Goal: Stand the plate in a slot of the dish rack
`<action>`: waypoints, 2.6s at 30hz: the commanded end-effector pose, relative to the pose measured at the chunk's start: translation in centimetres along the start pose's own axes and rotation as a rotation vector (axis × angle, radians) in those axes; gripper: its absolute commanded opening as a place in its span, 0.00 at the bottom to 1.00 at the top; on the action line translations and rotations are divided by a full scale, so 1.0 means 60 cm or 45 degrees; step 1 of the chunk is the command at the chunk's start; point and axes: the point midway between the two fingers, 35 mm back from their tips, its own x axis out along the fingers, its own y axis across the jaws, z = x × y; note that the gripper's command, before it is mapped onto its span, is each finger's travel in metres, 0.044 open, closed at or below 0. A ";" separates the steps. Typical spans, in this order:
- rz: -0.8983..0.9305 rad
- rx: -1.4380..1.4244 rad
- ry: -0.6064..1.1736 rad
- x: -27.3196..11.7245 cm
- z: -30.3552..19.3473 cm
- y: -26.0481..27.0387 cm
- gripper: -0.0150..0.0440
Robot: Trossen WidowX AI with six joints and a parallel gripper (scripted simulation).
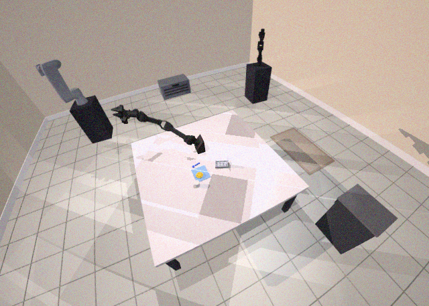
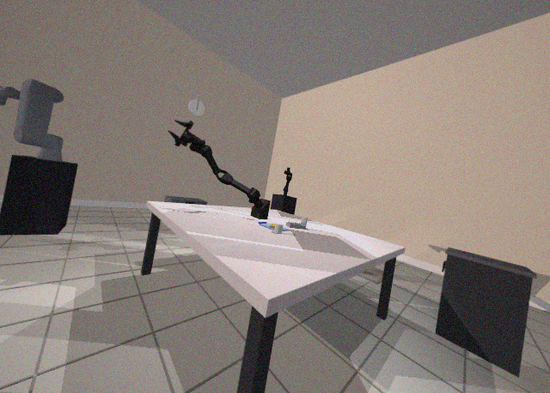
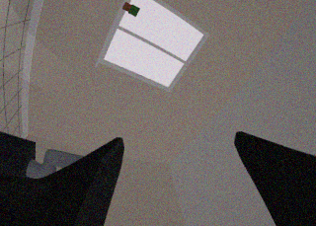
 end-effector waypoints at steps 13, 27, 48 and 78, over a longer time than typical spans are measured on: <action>-0.287 -0.351 -0.223 -0.020 0.147 -0.153 0.93; -0.574 -0.666 -0.377 -0.079 0.291 -0.287 0.93; -0.904 -1.116 -0.545 -0.182 0.473 -0.382 0.93; -1.743 -1.820 -0.700 -0.448 0.732 -0.453 0.93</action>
